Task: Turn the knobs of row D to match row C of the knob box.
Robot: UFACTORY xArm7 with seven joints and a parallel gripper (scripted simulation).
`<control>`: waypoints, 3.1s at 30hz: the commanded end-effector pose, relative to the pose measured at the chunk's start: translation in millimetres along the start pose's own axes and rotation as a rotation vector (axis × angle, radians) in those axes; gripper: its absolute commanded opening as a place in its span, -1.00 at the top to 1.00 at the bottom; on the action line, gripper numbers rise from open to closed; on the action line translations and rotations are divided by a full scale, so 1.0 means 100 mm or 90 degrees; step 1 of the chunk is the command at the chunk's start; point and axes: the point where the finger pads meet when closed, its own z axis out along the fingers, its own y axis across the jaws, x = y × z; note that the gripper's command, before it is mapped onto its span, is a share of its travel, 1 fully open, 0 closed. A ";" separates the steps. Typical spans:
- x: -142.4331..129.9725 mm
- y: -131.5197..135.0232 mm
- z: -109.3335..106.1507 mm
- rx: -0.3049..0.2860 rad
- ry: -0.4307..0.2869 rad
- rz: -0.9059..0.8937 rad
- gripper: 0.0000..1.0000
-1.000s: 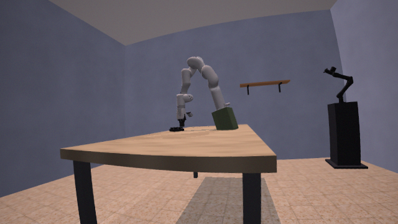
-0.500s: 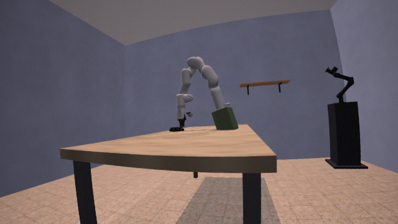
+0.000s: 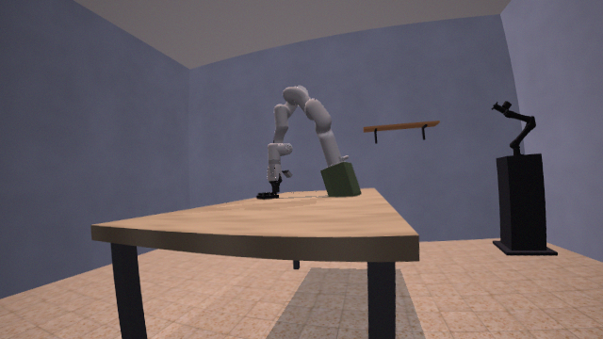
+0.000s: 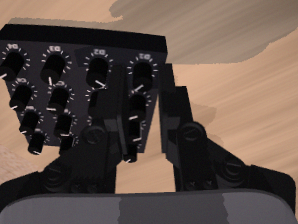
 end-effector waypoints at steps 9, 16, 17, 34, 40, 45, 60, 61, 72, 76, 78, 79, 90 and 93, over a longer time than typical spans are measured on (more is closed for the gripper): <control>-0.01 -0.01 0.06 0.002 -0.001 0.000 0.61; -0.01 -0.01 0.07 0.002 -0.001 0.000 0.61; -0.01 -0.01 0.07 0.002 -0.001 0.000 0.61; -0.01 -0.01 0.07 0.002 -0.001 0.000 0.61; -0.01 -0.01 0.07 0.002 -0.001 0.000 0.61; -0.01 -0.01 0.07 0.002 -0.001 0.000 0.61; -0.01 -0.01 0.07 0.002 -0.001 0.000 0.84; -0.01 -0.01 0.07 0.002 -0.001 0.000 0.84; -0.01 -0.01 0.07 0.002 -0.001 0.000 0.84; -0.01 -0.01 0.07 0.002 -0.001 0.000 0.84; -0.01 -0.01 0.07 0.002 -0.001 0.000 0.84; -0.01 -0.01 0.07 0.002 -0.001 0.000 0.84; -0.01 -0.01 0.07 0.002 -0.001 0.032 0.84; -0.01 -0.01 0.07 0.002 -0.001 0.073 0.84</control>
